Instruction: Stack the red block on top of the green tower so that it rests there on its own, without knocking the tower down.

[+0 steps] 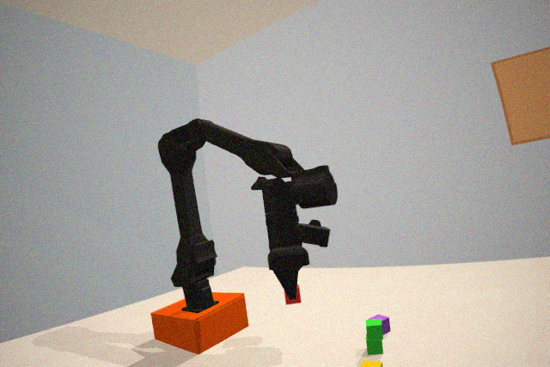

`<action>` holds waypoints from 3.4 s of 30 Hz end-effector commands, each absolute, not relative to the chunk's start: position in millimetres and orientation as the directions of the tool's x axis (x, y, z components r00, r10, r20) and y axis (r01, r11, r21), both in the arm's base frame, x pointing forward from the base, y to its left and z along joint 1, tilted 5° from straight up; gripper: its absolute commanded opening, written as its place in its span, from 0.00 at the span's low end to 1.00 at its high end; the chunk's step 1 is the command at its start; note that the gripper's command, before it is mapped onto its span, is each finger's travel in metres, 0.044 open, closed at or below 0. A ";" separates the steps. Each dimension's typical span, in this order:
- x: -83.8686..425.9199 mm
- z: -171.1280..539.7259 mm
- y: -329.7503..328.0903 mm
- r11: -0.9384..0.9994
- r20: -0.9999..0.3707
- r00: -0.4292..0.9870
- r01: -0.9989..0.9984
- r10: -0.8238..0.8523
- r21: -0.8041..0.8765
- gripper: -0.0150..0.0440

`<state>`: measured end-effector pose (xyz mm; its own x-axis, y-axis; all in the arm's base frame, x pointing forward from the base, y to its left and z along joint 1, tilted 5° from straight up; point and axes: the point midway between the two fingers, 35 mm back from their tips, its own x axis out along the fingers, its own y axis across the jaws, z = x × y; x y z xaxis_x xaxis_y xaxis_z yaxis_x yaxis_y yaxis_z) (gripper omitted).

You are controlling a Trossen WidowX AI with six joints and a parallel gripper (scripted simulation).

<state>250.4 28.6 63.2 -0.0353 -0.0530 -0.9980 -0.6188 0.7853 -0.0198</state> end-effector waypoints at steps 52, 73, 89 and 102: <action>373.9 38.8 89.9 0.788 -0.999 -0.029 -0.616 -0.042 -0.015 0.25; 372.6 6.0 88.4 0.788 -0.999 -0.029 -0.616 -0.042 -0.015 0.25; 372.6 4.8 88.3 0.788 -0.999 -0.029 -0.616 -0.042 -0.015 0.25; 372.7 6.4 87.8 0.786 -0.998 -0.028 -0.618 -0.047 -0.020 0.43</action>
